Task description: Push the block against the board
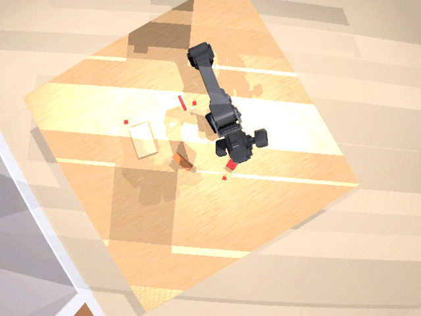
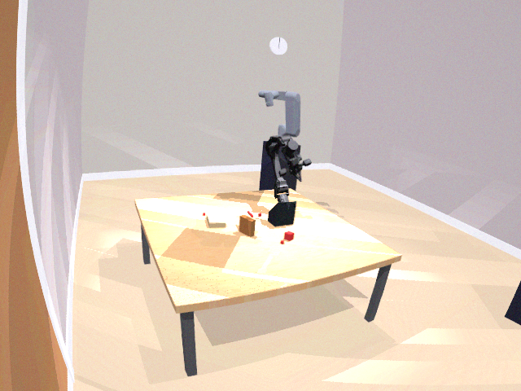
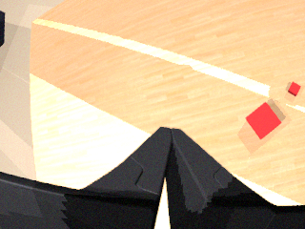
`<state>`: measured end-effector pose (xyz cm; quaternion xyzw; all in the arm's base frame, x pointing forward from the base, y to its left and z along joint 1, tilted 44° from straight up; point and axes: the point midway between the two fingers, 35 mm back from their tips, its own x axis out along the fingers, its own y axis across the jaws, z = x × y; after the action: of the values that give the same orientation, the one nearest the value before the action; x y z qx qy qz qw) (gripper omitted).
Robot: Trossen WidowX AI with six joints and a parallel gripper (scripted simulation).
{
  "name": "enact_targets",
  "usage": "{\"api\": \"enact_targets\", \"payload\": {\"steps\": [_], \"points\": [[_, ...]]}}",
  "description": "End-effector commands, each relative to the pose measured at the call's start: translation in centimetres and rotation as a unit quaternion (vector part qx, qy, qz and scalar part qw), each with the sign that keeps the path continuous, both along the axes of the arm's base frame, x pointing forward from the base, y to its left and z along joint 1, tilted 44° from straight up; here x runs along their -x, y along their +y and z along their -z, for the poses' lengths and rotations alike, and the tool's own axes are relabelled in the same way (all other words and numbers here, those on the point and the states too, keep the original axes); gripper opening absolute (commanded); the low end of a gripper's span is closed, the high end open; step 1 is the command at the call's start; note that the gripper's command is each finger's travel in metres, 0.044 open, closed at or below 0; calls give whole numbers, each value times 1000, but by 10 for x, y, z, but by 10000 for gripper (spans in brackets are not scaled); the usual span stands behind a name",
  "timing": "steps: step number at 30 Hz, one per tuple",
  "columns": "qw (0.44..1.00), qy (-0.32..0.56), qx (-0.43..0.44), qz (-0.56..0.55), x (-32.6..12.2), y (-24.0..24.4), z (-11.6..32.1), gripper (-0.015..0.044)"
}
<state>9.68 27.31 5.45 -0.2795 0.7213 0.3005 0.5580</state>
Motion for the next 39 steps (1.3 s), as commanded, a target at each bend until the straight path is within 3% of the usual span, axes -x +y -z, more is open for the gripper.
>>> {"api": "enact_targets", "payload": {"steps": [1, 21, 29, 35, 39], "points": [[998, -29, 38, 43, -29, -19, 13, 0], [922, -150, 266, 239, -143, -171, 57, 0], [870, -176, 359, 290, -160, -240, 65, 0], [865, -178, 366, 293, -160, -248, 68, 0], [864, -177, 368, 293, -155, -278, 100, 0]]}}
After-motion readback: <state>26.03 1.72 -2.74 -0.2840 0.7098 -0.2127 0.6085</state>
